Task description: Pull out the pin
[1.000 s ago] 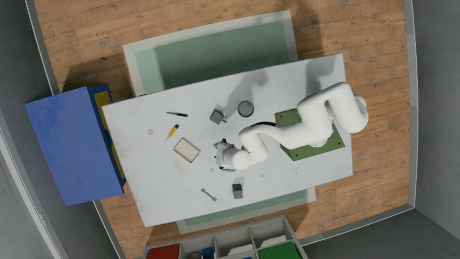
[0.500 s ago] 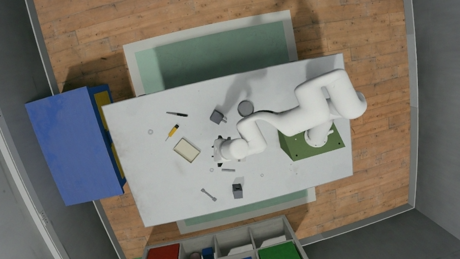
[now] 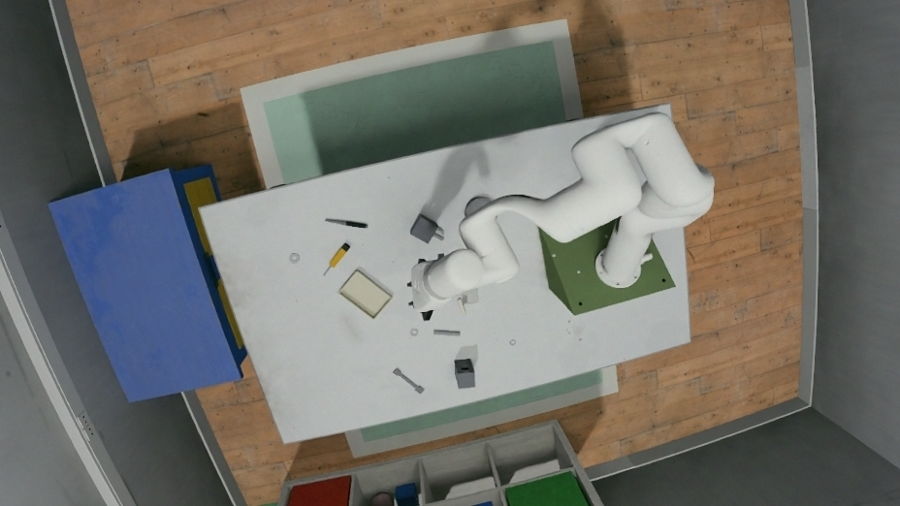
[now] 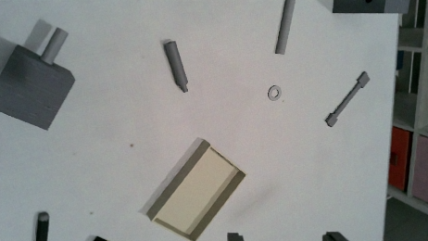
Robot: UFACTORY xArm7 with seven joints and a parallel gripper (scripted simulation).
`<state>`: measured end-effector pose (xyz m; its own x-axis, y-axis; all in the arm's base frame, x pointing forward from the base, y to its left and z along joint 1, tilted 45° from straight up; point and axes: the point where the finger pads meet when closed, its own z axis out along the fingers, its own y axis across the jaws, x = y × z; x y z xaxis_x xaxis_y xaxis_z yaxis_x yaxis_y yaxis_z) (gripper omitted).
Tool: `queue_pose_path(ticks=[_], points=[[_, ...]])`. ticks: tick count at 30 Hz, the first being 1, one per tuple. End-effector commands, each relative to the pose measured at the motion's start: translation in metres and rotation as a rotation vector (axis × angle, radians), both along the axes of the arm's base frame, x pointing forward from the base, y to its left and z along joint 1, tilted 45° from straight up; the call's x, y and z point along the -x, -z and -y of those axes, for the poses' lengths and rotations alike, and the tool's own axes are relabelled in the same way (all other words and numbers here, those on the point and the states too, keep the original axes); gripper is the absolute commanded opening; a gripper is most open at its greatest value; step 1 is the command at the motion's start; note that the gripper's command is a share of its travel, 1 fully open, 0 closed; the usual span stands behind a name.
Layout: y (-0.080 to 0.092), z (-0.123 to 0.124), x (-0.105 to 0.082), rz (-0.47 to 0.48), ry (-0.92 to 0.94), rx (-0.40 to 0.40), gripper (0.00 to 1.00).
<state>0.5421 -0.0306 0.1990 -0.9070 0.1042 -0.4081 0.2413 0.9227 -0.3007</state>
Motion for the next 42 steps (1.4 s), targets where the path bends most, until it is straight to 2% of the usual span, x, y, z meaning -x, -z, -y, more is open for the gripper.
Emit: queue_pose_path(ticks=[1,6,7,42], points=[[-0.014,-0.003,-0.005,0.013,-0.057,-0.022,0.43],[-0.019,-0.003,-0.006,0.017,-0.081,-0.029,0.43],[-0.039,-0.003,-0.009,0.034,-0.171,-0.049,0.43],[-0.039,-0.001,-0.008,0.033,-0.165,-0.047,0.43]])
